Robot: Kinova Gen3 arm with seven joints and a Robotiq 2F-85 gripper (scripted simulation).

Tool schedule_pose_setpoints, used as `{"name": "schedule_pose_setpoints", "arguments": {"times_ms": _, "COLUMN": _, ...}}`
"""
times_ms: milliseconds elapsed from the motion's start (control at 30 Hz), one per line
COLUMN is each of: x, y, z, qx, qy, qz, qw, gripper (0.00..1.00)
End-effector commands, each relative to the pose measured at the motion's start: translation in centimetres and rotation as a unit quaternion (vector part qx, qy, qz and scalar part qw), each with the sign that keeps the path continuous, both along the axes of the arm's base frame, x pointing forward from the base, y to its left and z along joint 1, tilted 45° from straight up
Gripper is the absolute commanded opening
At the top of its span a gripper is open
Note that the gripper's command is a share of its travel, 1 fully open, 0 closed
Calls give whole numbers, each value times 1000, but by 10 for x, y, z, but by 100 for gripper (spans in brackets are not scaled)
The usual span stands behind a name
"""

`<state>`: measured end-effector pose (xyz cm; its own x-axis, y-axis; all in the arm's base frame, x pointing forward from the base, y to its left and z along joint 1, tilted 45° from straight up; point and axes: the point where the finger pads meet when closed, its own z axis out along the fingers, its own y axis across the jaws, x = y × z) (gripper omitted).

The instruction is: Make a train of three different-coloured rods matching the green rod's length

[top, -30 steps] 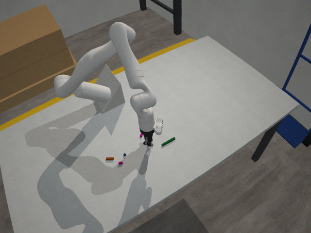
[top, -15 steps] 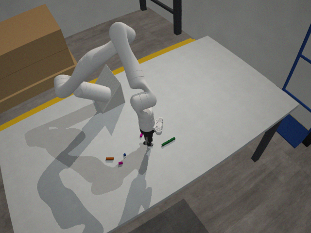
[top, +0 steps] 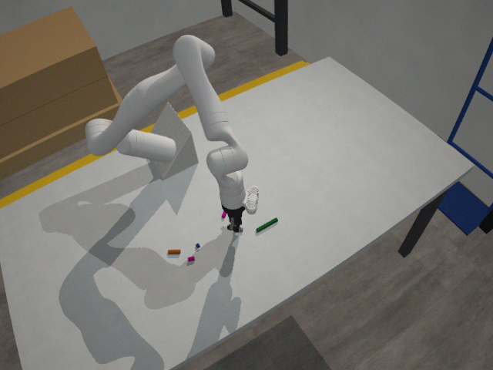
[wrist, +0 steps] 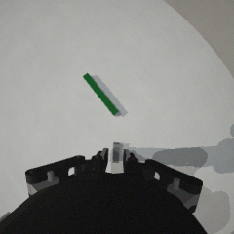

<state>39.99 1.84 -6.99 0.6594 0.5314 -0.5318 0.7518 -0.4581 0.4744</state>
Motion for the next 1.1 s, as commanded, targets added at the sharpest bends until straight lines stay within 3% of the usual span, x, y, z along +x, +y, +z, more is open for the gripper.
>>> {"name": "schedule_pose_setpoints", "arguments": {"times_ms": 0, "x": 0, "y": 1, "z": 0, "qx": 1, "qy": 0, "qz": 1, "qw": 1000, "gripper": 24}}
{"name": "schedule_pose_setpoints", "arguments": {"times_ms": 1067, "x": 1, "y": -9, "z": -9, "qx": 1, "qy": 0, "qz": 1, "qw": 1000, "gripper": 24}}
